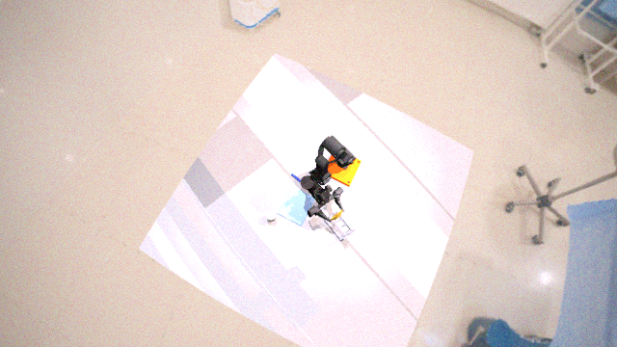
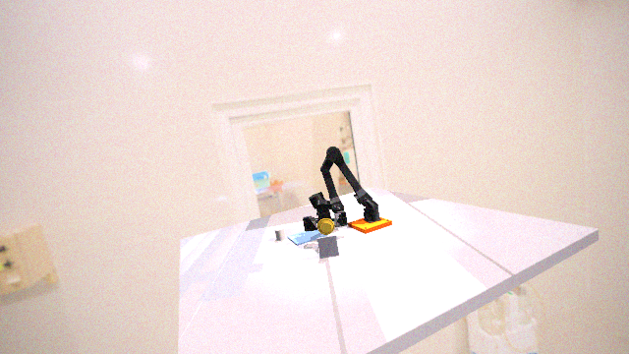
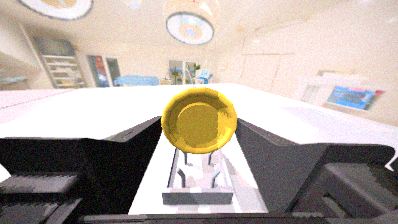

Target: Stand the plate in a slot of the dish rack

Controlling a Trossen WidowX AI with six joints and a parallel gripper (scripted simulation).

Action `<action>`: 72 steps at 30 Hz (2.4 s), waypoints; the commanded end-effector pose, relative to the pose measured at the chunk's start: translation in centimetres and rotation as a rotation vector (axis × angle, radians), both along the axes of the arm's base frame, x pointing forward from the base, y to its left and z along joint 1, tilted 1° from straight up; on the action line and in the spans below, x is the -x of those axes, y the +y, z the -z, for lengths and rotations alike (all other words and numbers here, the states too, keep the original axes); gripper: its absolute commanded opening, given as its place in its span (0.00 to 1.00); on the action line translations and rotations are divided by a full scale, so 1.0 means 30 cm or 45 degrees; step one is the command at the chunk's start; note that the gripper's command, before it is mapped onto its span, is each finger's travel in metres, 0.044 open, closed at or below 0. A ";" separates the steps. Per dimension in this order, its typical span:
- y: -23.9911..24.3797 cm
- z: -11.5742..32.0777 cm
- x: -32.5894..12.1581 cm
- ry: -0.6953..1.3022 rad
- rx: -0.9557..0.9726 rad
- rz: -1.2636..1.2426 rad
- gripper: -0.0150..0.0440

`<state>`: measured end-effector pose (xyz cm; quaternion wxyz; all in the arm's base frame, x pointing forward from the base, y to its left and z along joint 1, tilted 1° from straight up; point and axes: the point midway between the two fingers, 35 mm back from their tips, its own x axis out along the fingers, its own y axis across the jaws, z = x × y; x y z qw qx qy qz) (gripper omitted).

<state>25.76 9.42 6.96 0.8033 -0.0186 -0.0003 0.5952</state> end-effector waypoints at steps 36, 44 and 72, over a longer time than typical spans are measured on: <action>0.015 0.105 -0.006 0.026 0.003 -0.002 0.61; 0.015 0.105 -0.006 0.026 0.003 -0.002 0.93; 0.017 -0.289 -0.029 0.001 -0.009 0.001 0.93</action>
